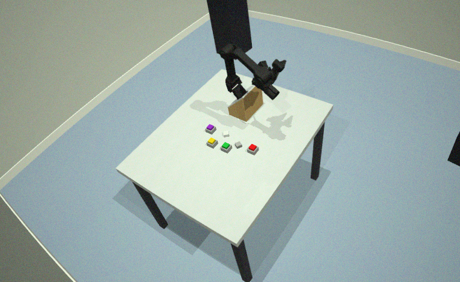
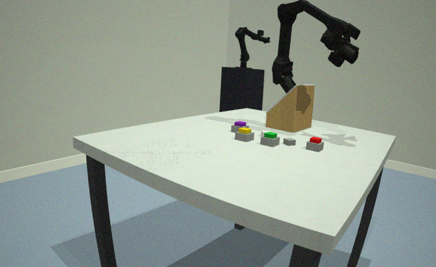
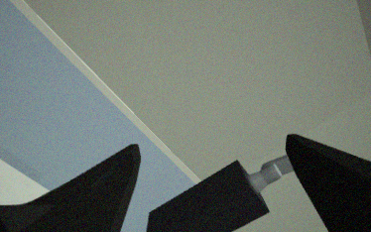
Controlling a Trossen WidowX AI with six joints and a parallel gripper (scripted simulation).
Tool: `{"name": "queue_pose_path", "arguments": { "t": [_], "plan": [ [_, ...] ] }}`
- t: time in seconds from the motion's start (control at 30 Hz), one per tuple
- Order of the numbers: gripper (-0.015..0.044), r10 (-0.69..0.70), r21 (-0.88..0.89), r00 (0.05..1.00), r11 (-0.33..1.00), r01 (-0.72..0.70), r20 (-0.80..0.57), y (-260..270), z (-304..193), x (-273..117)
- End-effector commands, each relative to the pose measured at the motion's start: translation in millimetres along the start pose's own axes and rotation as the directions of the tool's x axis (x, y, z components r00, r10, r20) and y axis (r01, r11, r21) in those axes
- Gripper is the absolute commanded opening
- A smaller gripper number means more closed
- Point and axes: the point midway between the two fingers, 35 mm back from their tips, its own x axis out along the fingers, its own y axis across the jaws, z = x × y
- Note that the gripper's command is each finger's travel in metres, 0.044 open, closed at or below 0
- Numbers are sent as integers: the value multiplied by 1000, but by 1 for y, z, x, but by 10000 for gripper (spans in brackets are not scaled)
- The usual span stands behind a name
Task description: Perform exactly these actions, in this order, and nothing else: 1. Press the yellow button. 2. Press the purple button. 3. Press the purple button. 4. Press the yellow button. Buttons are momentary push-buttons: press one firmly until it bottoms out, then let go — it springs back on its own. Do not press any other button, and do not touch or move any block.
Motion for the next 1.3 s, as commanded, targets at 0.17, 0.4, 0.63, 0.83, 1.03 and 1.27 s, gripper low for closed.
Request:
{"name": "queue_pose_path", "arguments": {
  "t": [0.17, 0.4, 0.63, 0.83, 1.03, 1.27],
  "plan": [
    [400, 145, 330, 984, 938, -104, -102, 22, -3, -44],
    [400, 315, 736, 896, 677, 19, -313, 57, -15, -113],
    [400, 387, 846, 817, 490, 211, -428, 77, -21, -151],
    [400, 444, 852, 728, 306, 424, -522, 95, -25, -186],
    [400, 500, 755, 621, 110, 647, -604, 115, -26, -224],
    [400, 565, 504, 476, -120, 855, -674, 140, -22, -269]
  ]
}}
